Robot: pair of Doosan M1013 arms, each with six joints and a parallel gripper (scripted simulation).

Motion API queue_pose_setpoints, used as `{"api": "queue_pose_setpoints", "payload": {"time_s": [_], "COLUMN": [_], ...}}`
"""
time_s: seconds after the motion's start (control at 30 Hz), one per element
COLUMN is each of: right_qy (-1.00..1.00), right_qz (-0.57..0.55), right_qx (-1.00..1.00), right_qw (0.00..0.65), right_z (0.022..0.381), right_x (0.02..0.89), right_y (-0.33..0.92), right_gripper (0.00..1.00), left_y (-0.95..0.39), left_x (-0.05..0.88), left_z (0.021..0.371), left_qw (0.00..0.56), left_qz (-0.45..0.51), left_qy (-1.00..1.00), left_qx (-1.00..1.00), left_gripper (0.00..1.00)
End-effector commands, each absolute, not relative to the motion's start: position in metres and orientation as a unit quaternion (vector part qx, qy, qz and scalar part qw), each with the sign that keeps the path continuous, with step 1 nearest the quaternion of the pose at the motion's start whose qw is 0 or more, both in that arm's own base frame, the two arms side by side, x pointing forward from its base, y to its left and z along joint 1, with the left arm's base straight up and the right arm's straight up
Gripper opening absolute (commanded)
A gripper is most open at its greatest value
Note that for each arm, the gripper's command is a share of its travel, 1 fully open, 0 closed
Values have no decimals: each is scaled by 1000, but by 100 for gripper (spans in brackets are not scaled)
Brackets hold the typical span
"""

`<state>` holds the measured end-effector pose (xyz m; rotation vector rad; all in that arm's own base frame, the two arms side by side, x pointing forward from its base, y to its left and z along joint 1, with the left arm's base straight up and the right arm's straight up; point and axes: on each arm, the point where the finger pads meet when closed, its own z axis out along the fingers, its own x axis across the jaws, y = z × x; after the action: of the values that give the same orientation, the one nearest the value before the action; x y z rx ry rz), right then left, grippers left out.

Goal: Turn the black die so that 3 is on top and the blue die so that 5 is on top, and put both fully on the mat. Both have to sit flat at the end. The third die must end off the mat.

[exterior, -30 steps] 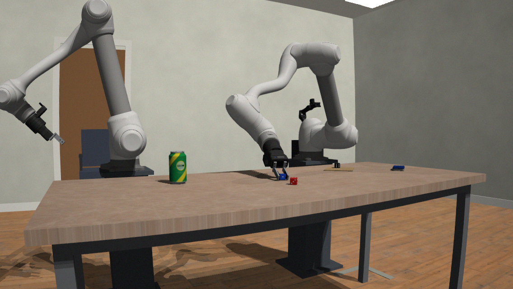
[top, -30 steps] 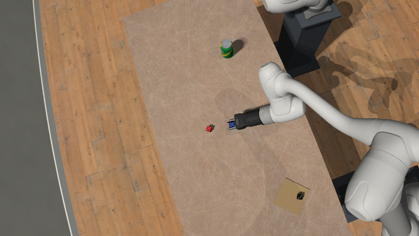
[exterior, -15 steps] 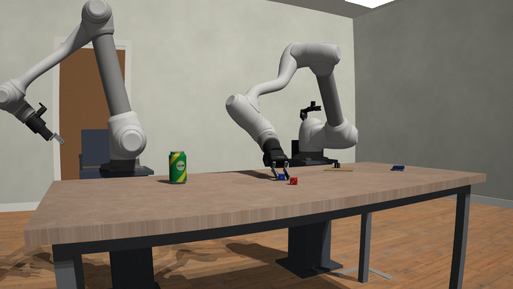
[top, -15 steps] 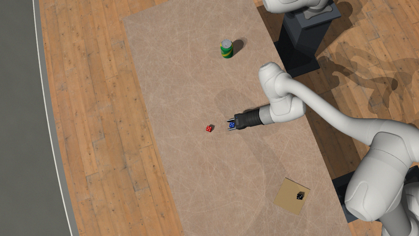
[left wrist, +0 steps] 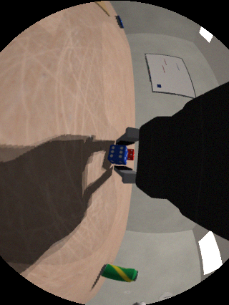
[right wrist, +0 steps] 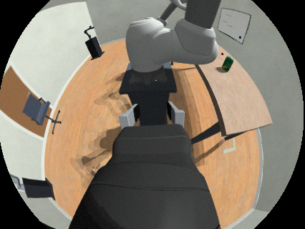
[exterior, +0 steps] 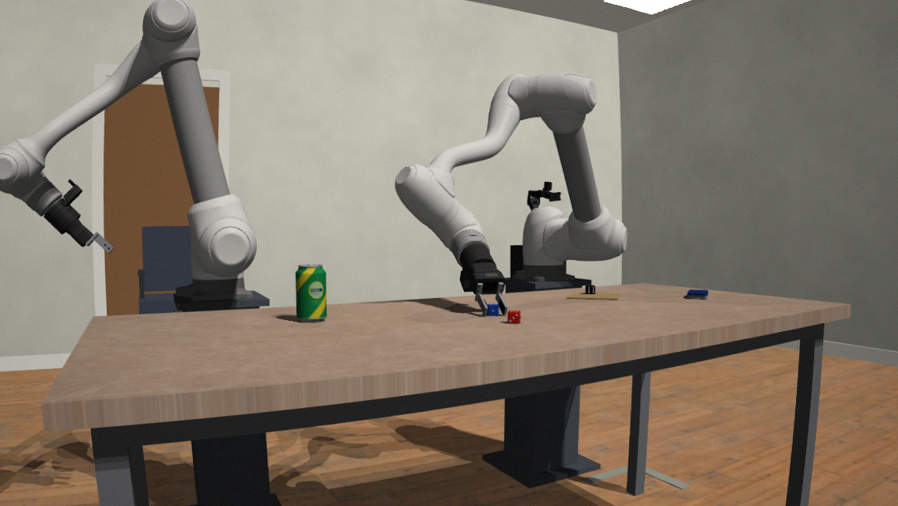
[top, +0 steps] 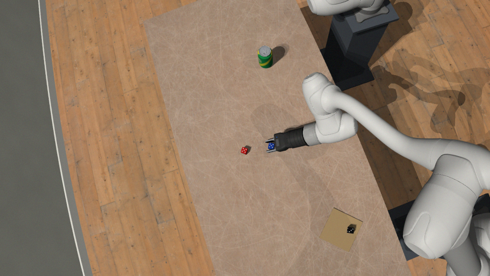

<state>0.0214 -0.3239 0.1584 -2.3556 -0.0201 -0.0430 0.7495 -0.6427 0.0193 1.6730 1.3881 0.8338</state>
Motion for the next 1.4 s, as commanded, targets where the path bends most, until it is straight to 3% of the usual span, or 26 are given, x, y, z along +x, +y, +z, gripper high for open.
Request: {"api": "queue_pose_setpoints", "payload": {"time_s": [0.0,0.9,1.37], "right_qy": [-8,-8,-8], "right_qz": [-17,-17,-17], "right_qx": [-924,-924,-924], "right_qw": [382,382,382], "right_z": [159,159,159], "right_x": [22,22,22], "right_y": [-324,-324,-324], "right_gripper": [100,100,100], "left_y": [-643,-642,-635], "left_x": [750,743,707], "left_z": [21,24,44], "left_qw": [396,396,396], "left_qz": [329,329,329], "left_qy": [548,548,548], "left_qx": [660,659,659], "left_gripper": [79,79,79]}}
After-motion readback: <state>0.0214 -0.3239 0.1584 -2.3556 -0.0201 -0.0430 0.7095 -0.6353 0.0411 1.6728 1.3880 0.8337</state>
